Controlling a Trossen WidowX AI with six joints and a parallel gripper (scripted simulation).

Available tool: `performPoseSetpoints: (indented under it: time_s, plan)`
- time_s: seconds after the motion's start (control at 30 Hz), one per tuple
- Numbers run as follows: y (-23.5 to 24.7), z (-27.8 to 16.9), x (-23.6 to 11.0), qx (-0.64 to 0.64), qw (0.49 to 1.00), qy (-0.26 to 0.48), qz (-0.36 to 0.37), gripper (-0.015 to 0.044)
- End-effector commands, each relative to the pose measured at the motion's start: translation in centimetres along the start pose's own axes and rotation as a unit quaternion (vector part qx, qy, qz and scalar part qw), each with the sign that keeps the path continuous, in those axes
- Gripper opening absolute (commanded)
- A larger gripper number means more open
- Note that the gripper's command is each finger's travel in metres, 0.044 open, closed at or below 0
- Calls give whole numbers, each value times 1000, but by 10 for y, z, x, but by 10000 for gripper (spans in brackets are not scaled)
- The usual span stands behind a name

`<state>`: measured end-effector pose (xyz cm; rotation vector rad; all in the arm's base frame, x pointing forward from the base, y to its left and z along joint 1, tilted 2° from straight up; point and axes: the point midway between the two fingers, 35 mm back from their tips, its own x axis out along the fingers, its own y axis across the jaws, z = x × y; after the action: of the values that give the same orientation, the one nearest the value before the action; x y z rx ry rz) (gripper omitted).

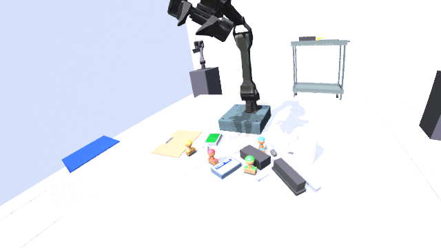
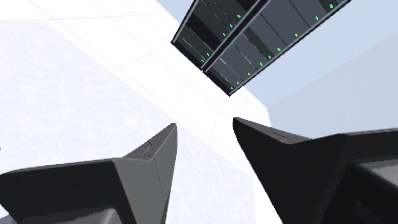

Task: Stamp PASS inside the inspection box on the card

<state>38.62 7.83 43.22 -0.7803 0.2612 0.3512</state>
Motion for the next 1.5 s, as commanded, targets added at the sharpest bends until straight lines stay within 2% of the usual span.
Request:
performPoseSetpoints:
  time_s: [0.0,0.17,0.3,0.53,0.6,1.47]
  plan:
    - [42,-23,40,74,993,60,66,228]
    - [106,-58,84,176,960,166,140,228]
    - [162,-90,108,247,914,267,178,228]
    - [261,-150,121,334,799,466,182,228]
    - [281,-159,120,343,775,501,174,228]
    - [303,-178,134,345,772,506,173,228]
